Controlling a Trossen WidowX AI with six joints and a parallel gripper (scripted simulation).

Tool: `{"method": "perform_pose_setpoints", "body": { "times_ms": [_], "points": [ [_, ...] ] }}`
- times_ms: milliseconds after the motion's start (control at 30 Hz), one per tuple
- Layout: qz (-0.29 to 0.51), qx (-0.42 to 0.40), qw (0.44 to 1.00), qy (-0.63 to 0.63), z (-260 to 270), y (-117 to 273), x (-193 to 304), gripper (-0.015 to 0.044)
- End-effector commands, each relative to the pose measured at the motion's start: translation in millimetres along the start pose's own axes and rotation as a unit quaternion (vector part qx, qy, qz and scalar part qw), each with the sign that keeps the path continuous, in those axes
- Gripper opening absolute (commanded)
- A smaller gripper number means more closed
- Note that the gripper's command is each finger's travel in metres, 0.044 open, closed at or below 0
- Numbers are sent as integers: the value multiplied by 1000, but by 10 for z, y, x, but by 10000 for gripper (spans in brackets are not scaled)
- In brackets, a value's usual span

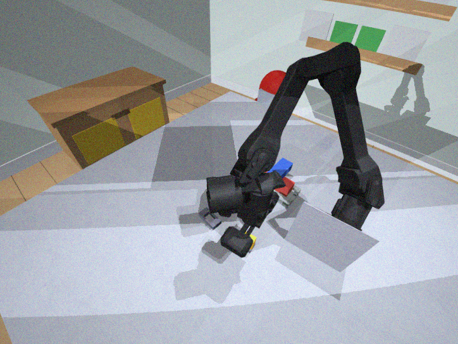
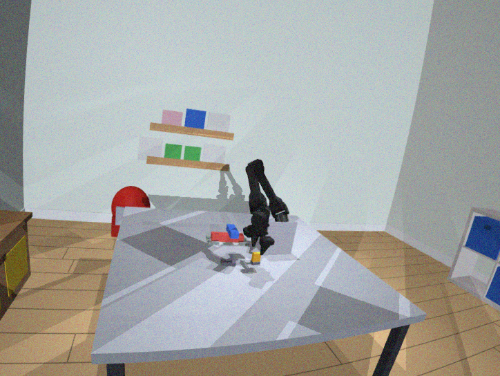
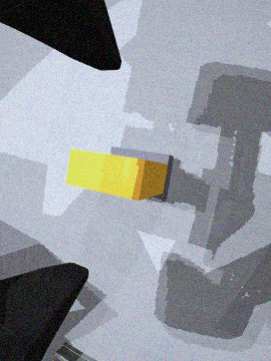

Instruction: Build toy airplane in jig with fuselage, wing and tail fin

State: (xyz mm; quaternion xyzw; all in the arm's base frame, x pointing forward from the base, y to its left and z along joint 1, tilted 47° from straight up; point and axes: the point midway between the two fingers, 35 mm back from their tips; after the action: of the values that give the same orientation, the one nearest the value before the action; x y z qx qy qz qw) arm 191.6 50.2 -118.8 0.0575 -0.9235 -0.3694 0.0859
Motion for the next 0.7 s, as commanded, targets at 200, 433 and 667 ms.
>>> {"method": "perform_pose_setpoints", "body": {
  "times_ms": [200,433,667],
  "points": [
    [0,3,1000,4,-4,-164,2,440],
    [0,3,1000,4,-6,-276,2,440],
    [0,3,1000,4,-11,-387,8,440]
  ]
}}
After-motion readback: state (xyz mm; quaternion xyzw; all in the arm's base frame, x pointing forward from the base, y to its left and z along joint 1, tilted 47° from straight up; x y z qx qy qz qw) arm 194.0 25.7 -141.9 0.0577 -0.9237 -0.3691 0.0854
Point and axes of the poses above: the point midway between the two fingers, 35 mm back from their tips, its own y axis back along the fingers, its own z axis across the jaws, x = y × z, and after that the axes turned 8 degrees about y, right-handed
